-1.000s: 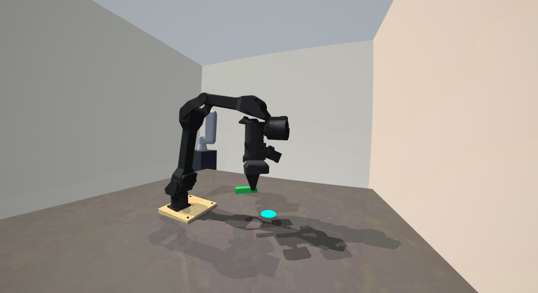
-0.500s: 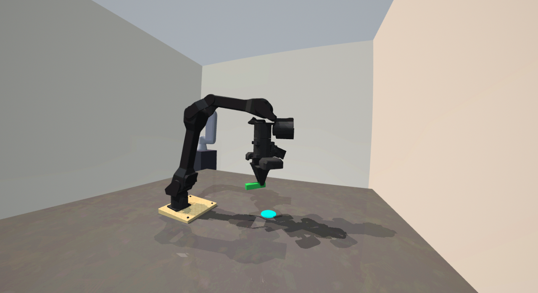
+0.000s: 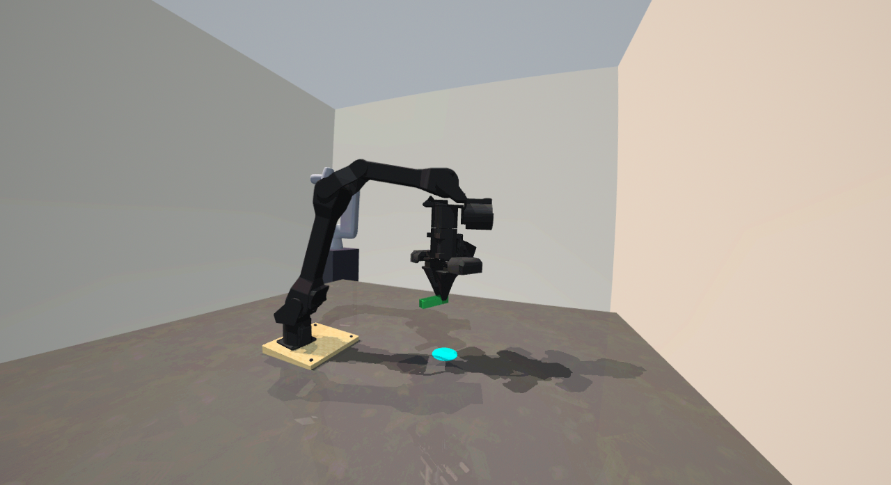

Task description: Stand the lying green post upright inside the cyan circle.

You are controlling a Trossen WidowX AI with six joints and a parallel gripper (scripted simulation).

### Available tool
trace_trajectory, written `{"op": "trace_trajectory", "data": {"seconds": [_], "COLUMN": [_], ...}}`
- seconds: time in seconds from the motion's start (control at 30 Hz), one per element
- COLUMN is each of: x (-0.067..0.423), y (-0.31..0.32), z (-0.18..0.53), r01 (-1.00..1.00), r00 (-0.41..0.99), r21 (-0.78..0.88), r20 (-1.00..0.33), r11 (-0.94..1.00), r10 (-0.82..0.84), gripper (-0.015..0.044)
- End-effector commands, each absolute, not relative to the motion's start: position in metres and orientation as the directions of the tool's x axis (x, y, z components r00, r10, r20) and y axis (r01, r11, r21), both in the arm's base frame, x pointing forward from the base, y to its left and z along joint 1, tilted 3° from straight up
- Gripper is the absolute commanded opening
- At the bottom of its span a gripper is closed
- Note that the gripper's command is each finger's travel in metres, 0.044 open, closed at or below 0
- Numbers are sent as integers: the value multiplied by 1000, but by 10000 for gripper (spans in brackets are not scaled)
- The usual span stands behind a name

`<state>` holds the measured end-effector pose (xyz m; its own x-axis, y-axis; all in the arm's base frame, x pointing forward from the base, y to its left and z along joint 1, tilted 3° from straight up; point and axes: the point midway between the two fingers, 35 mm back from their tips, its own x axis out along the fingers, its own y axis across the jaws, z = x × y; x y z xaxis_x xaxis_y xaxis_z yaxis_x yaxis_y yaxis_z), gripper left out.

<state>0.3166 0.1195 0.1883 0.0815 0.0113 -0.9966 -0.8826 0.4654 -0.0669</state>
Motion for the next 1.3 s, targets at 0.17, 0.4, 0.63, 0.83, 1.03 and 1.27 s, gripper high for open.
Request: {"op": "trace_trajectory", "data": {"seconds": [0.17,0.4,0.63,0.83,1.03,1.27], "x": [315,313,318,323,327,333], "y": [145,156,159,161,163,166], "z": [190,190,185,181,177,174], "r01": [-933,-950,-941,-934,-927,-918], "r00": [85,87,100,113,126,143], "r21": [-78,-79,-75,-71,-66,-59], "r20": [-996,-996,-993,-989,-982,-972], "r11": [351,303,329,350,370,392], "r10": [7,11,58,100,141,187], "gripper": [23,23,23,23,23,23]}}
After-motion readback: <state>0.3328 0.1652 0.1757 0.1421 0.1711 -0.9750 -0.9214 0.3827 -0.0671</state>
